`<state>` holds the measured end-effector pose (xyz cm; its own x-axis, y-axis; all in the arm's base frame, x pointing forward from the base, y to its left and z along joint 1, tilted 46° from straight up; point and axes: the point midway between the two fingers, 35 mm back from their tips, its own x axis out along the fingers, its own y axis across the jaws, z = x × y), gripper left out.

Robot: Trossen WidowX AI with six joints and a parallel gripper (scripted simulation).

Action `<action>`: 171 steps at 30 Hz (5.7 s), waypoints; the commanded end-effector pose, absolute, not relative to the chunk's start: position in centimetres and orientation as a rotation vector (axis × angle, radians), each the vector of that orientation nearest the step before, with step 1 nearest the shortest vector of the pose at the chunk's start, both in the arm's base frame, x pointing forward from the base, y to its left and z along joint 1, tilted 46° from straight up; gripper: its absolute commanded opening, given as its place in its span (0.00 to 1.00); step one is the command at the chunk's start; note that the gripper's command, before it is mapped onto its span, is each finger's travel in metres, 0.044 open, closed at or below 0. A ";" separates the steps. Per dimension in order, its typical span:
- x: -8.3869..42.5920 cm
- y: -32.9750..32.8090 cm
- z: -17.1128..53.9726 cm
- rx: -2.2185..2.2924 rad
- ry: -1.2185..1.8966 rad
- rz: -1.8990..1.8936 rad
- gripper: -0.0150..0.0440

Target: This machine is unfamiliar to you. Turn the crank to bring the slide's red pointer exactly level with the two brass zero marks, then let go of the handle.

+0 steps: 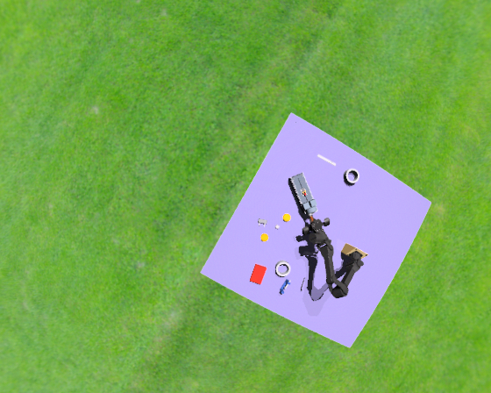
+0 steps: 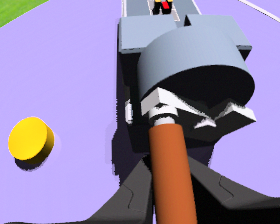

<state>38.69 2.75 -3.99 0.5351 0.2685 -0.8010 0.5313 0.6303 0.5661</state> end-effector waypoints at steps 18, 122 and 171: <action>38.8 3.7 -4.4 0.910 1.033 -0.171 0.25; 42.3 -6.9 2.6 0.864 1.060 -0.091 1.00; 46.8 -9.6 -8.0 0.759 1.039 0.237 1.00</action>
